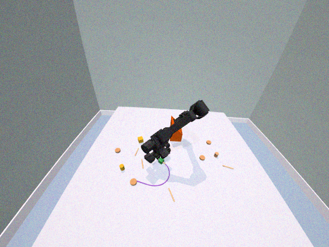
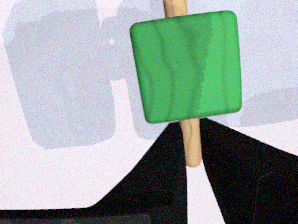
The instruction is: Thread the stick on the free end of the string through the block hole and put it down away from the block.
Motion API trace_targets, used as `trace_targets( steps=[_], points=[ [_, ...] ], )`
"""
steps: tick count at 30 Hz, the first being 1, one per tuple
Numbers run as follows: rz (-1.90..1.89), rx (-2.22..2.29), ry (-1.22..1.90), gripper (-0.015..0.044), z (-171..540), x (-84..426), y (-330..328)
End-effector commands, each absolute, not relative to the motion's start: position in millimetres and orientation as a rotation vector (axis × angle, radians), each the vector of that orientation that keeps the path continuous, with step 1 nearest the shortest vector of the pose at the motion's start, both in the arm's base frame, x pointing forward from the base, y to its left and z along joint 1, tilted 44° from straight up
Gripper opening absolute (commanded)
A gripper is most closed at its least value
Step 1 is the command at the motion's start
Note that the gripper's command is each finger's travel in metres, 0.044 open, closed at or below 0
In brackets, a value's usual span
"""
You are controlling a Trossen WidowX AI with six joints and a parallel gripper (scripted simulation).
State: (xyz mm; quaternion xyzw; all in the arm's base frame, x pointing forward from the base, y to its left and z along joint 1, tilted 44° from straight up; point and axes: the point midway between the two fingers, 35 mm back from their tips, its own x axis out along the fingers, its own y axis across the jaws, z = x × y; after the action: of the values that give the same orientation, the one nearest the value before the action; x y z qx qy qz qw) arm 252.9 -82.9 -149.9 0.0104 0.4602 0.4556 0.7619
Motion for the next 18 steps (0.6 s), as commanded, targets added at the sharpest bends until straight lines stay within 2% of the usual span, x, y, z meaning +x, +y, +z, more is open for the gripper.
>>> trace_targets(
  steps=[1,18],
  points=[
    [0.992,0.021,0.996,0.0,-149,253,-84],
    [1.001,0.027,0.996,0.0,-155,241,-92]
  ],
)
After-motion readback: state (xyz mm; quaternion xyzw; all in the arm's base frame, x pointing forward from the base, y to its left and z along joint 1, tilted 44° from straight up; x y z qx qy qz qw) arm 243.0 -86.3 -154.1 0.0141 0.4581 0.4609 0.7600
